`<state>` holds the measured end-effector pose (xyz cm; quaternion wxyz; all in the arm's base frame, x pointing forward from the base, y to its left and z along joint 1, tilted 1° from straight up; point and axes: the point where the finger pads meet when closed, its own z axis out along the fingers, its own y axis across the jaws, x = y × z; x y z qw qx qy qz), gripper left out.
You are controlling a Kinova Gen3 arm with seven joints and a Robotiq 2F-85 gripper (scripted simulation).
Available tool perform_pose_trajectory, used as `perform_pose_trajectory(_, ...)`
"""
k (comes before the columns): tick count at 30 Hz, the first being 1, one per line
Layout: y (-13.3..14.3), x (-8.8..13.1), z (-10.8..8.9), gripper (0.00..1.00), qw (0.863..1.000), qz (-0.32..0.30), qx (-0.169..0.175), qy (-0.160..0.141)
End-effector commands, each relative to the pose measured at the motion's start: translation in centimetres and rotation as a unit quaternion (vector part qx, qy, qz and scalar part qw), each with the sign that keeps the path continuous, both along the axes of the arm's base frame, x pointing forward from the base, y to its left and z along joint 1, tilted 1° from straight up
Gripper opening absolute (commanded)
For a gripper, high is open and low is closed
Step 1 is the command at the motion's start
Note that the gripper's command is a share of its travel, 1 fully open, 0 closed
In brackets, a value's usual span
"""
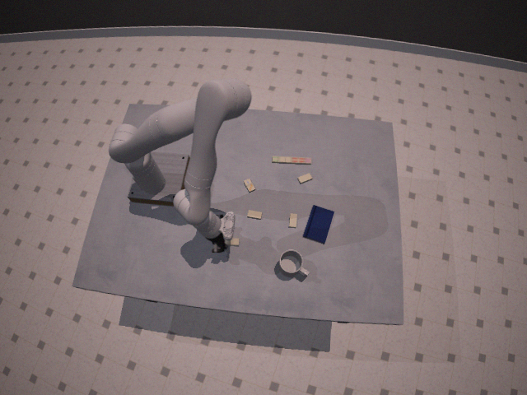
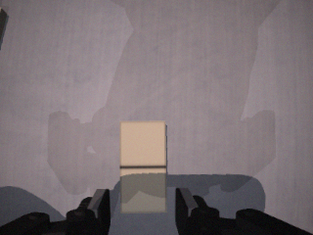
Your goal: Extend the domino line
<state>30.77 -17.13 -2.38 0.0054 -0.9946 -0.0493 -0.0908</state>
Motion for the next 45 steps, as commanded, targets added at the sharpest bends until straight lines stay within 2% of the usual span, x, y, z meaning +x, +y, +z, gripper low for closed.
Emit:
perform_pose_trajectory(1, 0.0, 0.0, 0.0, 0.47, 1.000, 0.000, 0.000, -0.001)
perform_pose_trajectory(20, 0.0, 0.0, 0.2, 0.47, 1.000, 0.000, 0.000, -0.001)
perform_pose_trajectory(25, 0.0, 0.0, 0.5, 0.47, 1.000, 0.000, 0.000, -0.001)
perform_pose_trajectory(36, 0.0, 0.0, 2.7, 0.47, 1.000, 0.000, 0.000, -0.001)
perform_pose_trajectory(45, 0.0, 0.0, 3.0, 0.47, 1.000, 0.000, 0.000, -0.001)
